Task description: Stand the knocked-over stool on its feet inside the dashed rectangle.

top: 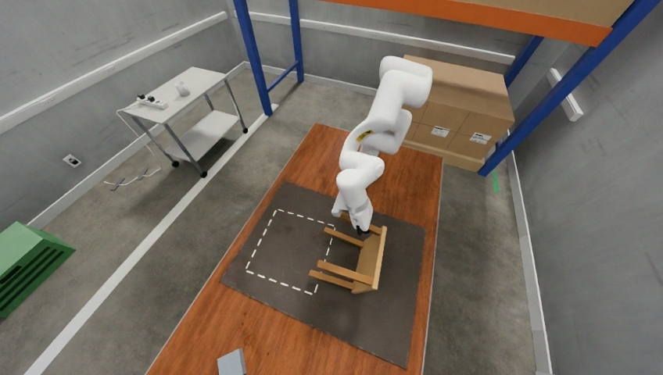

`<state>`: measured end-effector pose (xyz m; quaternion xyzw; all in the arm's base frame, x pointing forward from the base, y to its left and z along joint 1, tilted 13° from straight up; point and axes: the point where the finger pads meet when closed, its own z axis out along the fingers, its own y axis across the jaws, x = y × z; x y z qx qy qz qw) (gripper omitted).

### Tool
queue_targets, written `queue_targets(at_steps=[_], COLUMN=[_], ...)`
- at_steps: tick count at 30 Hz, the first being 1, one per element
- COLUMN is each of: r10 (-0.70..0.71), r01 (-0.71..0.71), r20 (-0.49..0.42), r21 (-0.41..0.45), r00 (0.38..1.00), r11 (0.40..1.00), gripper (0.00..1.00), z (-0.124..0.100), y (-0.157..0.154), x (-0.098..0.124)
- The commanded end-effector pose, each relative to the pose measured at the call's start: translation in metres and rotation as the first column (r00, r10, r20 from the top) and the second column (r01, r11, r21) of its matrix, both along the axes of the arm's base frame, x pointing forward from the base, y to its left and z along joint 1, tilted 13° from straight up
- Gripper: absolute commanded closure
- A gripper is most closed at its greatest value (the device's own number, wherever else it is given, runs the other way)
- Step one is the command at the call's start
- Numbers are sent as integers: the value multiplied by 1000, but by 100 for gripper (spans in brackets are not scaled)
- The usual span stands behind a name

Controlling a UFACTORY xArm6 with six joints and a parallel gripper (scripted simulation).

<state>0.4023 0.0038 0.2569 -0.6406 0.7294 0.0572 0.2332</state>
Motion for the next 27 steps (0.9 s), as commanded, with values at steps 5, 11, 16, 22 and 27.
queue_targets(at_steps=[5, 11, 16, 22, 27], r10=[12, 15, 17, 18, 19], r01=[-12, -16, -18, -19, -20], r20=[9, 11, 13, 14, 14], r21=[43, 59, 69, 75, 77], r00=[1000, 1000, 1000, 1000, 1000], r11=[999, 998, 997, 997, 997], gripper=[75, 75, 75, 75, 75], z=[-1, -2, -2, -2, -3], y=[-9, -13, -15, -16, -17], x=[0, -1, -1, -1, -1])
